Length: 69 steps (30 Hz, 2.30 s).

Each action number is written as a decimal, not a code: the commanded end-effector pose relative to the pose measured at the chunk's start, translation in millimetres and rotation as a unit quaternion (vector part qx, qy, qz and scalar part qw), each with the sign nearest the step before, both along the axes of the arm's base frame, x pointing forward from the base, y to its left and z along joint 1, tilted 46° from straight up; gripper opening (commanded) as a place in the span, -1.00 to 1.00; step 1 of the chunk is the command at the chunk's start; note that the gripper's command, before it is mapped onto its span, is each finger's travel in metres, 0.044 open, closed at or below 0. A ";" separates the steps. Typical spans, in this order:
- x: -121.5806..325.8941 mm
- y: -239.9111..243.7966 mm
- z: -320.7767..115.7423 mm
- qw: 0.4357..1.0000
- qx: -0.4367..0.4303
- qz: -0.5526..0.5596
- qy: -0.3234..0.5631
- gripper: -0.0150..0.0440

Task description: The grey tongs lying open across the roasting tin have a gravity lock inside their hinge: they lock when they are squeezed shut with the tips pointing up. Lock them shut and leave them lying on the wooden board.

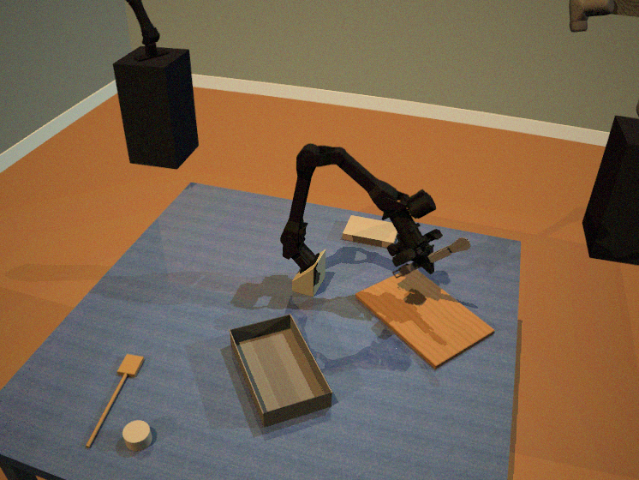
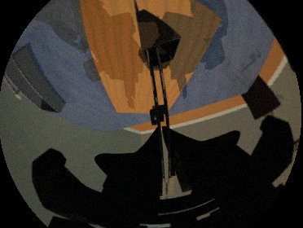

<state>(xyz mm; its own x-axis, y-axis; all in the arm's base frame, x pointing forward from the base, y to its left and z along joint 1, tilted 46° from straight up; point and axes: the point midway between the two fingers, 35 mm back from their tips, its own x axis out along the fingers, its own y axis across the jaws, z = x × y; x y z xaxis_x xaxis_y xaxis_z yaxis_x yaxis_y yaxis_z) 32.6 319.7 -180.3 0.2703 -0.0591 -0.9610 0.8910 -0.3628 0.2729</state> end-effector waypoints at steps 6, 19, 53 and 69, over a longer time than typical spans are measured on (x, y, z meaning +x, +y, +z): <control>2.8 6.6 -4.8 0.998 -0.054 -0.015 0.025 -1.00; 6.0 7.7 -4.8 0.987 -0.140 -0.043 0.063 -1.00; 12.2 2.6 27.4 0.923 -0.330 -0.119 0.162 -1.00; 10.8 -5.0 15.8 0.923 -0.329 -0.119 0.162 -1.00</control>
